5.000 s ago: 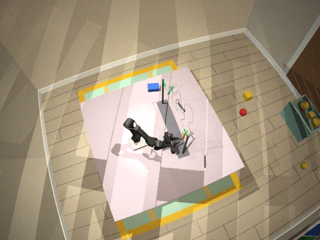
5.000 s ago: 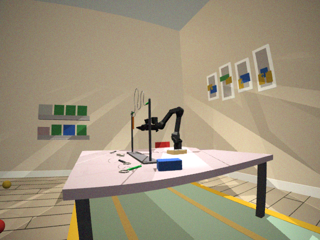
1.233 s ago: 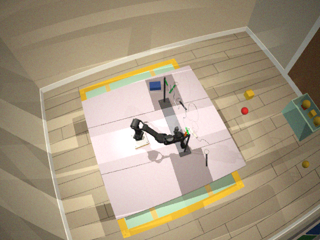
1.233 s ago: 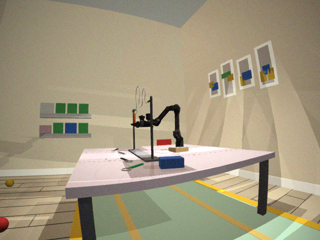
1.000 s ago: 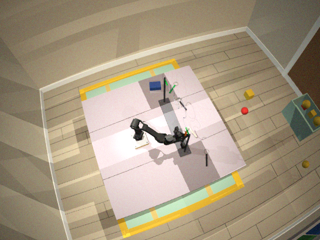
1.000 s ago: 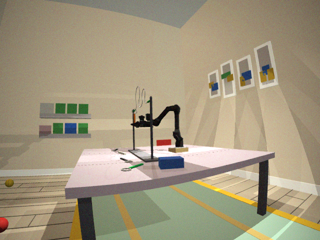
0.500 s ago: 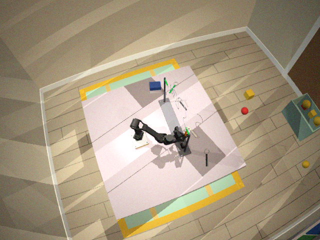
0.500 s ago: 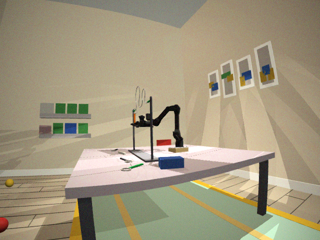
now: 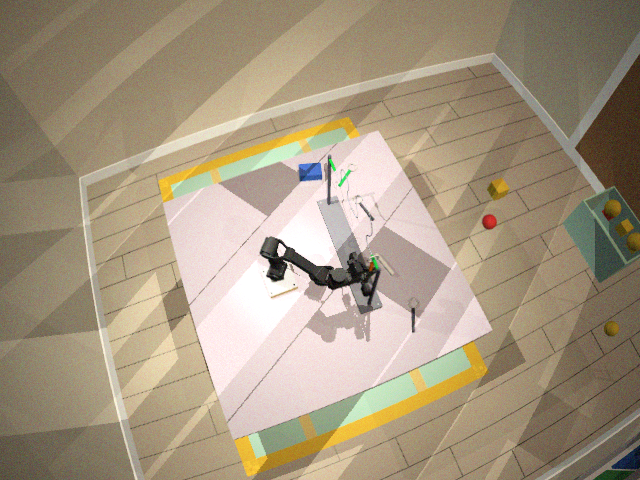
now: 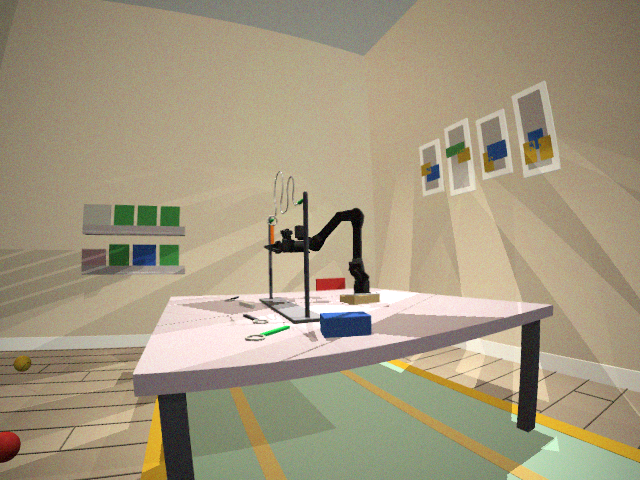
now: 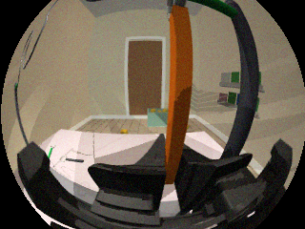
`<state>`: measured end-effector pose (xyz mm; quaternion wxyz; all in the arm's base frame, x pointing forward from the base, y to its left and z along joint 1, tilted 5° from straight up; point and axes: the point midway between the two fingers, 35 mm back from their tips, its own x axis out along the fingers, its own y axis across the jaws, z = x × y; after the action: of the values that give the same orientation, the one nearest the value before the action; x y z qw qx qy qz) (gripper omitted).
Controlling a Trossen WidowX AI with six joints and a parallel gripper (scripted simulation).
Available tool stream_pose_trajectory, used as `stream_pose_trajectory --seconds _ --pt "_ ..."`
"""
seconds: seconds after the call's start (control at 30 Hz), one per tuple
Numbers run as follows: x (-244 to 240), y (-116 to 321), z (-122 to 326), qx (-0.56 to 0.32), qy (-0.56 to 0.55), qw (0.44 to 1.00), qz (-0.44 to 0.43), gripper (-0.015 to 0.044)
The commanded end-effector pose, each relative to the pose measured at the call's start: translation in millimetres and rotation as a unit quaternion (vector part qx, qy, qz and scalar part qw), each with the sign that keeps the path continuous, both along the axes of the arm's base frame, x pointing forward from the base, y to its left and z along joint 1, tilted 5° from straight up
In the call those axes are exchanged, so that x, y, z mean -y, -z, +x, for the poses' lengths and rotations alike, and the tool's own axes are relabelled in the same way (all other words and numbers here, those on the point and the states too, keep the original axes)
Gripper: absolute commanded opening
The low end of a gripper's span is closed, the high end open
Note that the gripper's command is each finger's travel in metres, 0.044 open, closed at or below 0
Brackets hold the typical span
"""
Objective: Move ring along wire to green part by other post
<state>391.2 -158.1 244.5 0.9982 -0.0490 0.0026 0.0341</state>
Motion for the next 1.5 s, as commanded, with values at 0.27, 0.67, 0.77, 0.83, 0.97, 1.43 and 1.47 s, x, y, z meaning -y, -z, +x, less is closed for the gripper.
stream_pose_trajectory --seconds 0.27,0.67,0.77,0.83,0.97,1.43,1.47 --pt "-12.2 -1.3 -1.9 0.001 0.001 1.0 0.0 -0.015" --pt "-25.8 0.0 -2.8 0.0 0.001 1.0 0.008 -0.015" --pt "-29.9 0.4 -3.0 0.0 0.002 1.0 0.012 -0.015" --pt "-33.1 0.7 -3.3 -0.001 0.002 1.0 0.017 -0.015" --pt "-40.1 1.3 -3.7 -0.002 0.002 1.0 0.03 -0.015" --pt "-73.9 0.9 -6.0 -0.008 0.002 0.993 0.114 -0.015" --pt "-77.2 0.4 -6.2 -0.009 0.002 0.992 0.123 -0.015"
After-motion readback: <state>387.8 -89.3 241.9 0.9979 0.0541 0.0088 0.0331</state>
